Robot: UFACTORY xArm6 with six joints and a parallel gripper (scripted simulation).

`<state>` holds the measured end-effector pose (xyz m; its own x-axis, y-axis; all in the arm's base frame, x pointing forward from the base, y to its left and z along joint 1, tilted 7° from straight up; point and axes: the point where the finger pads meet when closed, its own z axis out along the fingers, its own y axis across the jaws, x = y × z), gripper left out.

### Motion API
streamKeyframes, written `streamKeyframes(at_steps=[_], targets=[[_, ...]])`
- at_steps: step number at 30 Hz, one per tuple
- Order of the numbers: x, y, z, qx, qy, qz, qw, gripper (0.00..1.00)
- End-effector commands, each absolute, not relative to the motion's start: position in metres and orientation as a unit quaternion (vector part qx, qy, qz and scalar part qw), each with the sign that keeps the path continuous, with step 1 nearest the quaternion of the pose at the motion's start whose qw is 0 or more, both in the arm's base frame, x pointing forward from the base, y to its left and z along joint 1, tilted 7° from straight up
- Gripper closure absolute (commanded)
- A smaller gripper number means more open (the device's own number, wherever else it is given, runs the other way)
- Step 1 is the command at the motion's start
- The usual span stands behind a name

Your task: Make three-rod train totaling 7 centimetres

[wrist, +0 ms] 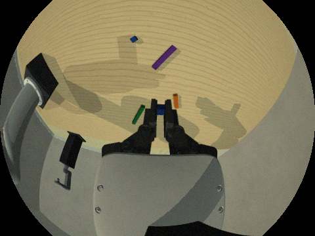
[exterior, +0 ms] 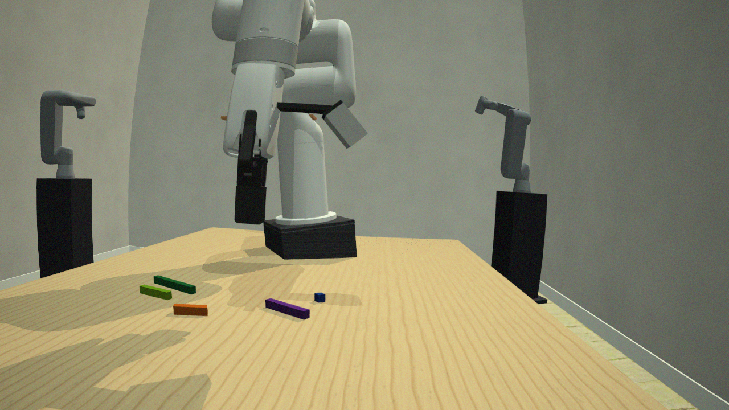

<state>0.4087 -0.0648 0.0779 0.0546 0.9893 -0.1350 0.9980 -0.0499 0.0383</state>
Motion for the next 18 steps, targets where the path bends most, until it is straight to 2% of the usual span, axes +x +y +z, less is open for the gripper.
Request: streamKeyframes(at_steps=[1, 18], targets=[[0.3990, -0.0818, 0.0810, 0.665, 0.745, -0.030, 0.051, 0.96], [0.3955, -0.0867, 0.0813, 0.647, 0.761, -0.032, 0.050, 0.96]])
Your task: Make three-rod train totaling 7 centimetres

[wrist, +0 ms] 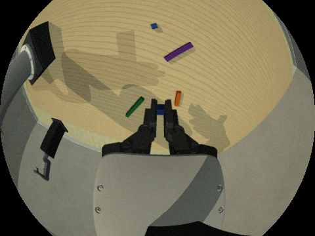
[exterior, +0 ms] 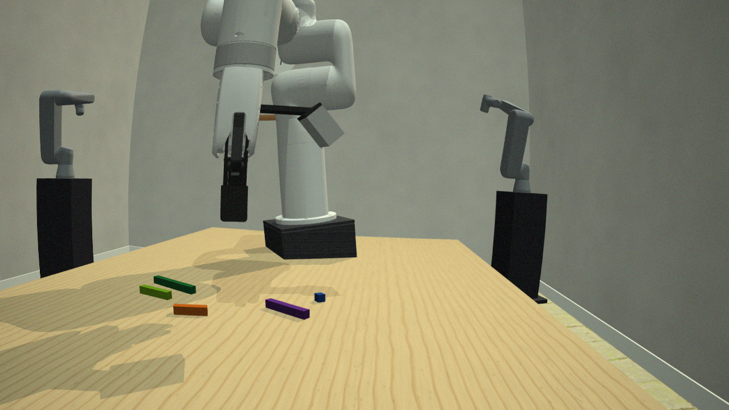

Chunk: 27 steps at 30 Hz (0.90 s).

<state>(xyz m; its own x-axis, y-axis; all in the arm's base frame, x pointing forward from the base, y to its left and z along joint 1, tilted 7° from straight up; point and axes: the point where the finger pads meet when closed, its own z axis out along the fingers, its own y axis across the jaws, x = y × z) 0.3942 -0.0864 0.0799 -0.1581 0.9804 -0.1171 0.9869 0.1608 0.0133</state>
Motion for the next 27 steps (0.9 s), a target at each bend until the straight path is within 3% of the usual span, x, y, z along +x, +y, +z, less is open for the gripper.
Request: streamKeyframes(at_steps=[1, 27], targets=[[0.395, -0.087, 0.081, 0.647, 0.761, -0.032, 0.050, 0.96], [0.398, -0.095, 0.012, 0.647, 0.761, -0.031, 0.050, 0.96]])
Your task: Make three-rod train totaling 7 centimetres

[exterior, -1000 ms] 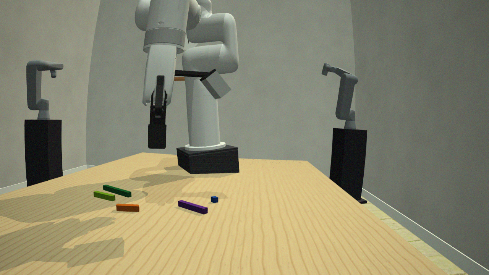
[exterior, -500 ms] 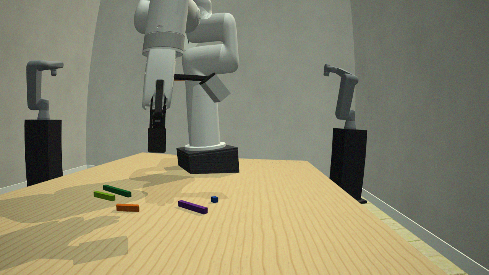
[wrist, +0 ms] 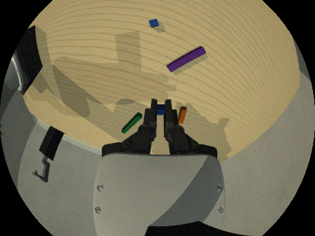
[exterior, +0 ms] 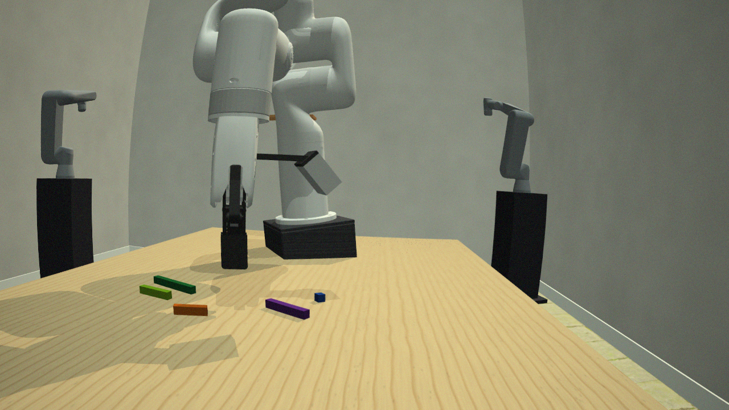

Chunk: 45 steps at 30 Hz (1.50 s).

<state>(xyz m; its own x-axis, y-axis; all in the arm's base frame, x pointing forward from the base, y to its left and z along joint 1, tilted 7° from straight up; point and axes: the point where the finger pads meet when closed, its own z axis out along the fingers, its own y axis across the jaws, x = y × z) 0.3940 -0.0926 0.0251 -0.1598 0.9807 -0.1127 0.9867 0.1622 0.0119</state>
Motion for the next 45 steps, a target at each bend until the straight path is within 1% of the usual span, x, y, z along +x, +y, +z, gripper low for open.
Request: streamKeyframes(at_steps=[1, 10, 45], targets=[[0.398, -0.095, 0.012, 0.647, 0.761, -0.031, 0.050, 0.96], [0.398, -0.097, -0.005, 0.647, 0.761, -0.031, 0.050, 0.96], [0.398, -0.098, -0.006, 0.647, 0.761, -0.031, 0.050, 0.96]])
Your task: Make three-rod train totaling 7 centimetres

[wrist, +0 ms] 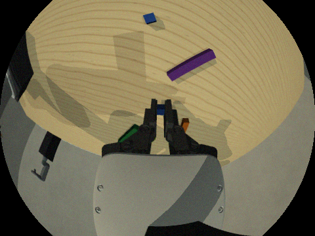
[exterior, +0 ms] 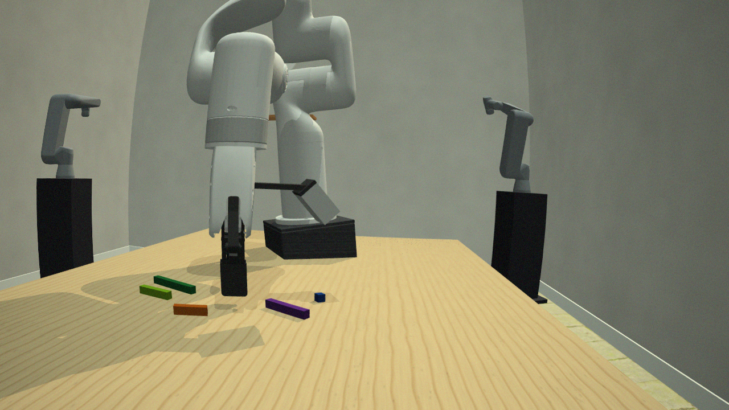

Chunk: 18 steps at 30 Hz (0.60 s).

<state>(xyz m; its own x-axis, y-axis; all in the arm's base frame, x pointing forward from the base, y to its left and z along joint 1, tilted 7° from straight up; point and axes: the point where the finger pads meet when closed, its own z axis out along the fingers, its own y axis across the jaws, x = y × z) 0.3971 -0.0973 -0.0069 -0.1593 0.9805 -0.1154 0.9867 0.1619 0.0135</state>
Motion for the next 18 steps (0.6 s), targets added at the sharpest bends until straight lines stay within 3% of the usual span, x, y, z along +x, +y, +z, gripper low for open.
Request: streamKeyframes(at_steps=[1, 18], targets=[[0.3985, -0.0975, -0.0058, 0.647, 0.761, -0.031, 0.050, 0.96], [0.3992, -0.0992, -0.0056, 0.647, 0.760, -0.031, 0.050, 0.96]])
